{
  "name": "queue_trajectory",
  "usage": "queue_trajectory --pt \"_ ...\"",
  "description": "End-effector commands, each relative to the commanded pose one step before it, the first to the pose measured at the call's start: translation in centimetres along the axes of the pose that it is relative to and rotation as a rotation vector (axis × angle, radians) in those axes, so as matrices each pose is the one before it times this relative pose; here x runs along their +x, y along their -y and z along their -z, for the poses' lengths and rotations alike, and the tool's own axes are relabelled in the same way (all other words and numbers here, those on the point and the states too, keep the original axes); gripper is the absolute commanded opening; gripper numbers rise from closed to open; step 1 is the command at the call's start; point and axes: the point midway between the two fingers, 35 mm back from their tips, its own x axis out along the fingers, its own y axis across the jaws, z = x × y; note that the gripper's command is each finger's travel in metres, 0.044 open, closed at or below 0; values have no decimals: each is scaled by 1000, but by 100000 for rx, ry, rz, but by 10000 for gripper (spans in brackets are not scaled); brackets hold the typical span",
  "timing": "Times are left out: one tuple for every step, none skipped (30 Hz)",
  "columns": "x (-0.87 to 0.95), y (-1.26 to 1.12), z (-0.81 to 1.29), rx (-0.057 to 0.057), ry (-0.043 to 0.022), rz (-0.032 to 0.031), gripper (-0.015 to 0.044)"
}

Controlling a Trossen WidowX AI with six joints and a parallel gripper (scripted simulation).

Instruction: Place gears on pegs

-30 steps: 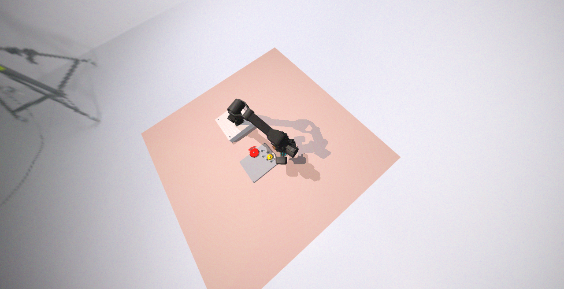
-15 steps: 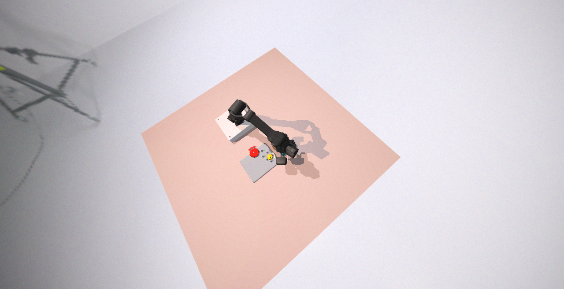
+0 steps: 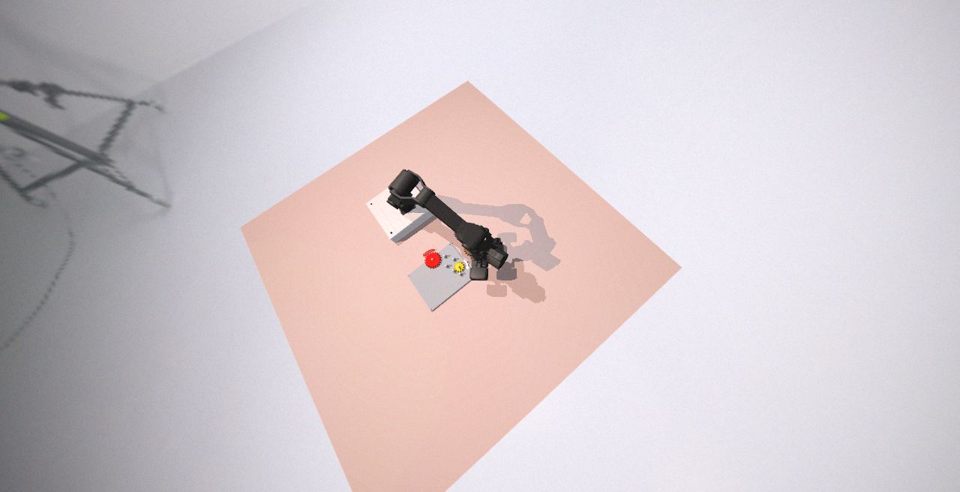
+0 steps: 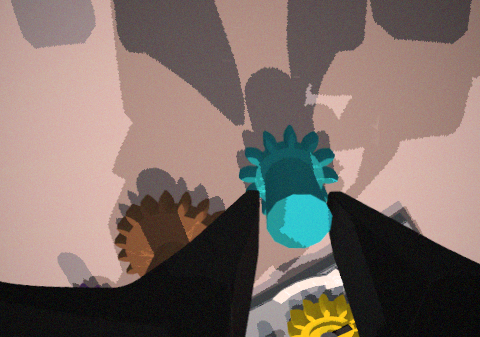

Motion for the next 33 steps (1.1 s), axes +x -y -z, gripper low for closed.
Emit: queue_trajectory --pt "119 42 42 -298 -309 154 59" --pt "0 0 0 0 0 0 53" --pt "0 0 0 0 0 0 46" --pt "0 0 0 0 0 0 39" --pt "0 0 0 0 0 0 32" --pt "0 0 0 0 0 0 26" --pt "0 0 0 0 0 0 0" --pt "-43 3 -8 0 1 0 0" --pt "-129 8 -25 0 3 0 0" --pt "-216 12 -40 0 4 1 0" --pt "-263 13 -47 0 5 1 0" --pt "-264 12 -45 0 5 1 0" --pt "-264 11 -43 0 5 1 0" --pt "-265 9 -41 0 5 0 0" --pt "-266 8 -39 0 4 0 0" --pt "-266 7 -37 0 4 0 0" --pt "-267 5 -35 0 4 0 0" --pt "-268 4 -33 0 4 0 0" --pt "-268 3 -31 0 4 0 0" --pt "-269 1 -29 0 3 0 0" --pt "-269 0 -27 0 3 0 0" --pt "-270 -1 -25 0 3 -1 0" --pt "-271 -3 -23 0 3 -1 0" --pt "-271 -4 -21 0 3 -1 0" --pt "-272 -6 -19 0 3 -1 0" --pt "-272 -7 -17 0 2 -1 0" --pt "-272 -8 -15 0 2 -1 0" --pt "-273 -10 -13 0 2 -1 0" --pt "-273 -11 -11 0 2 -1 0" --pt "-274 -12 -8 0 2 -2 0" --pt "-274 -14 -6 0 1 -2 0" --pt "-274 -15 -4 0 1 -2 0" --pt "-274 -16 -2 0 1 -2 0"
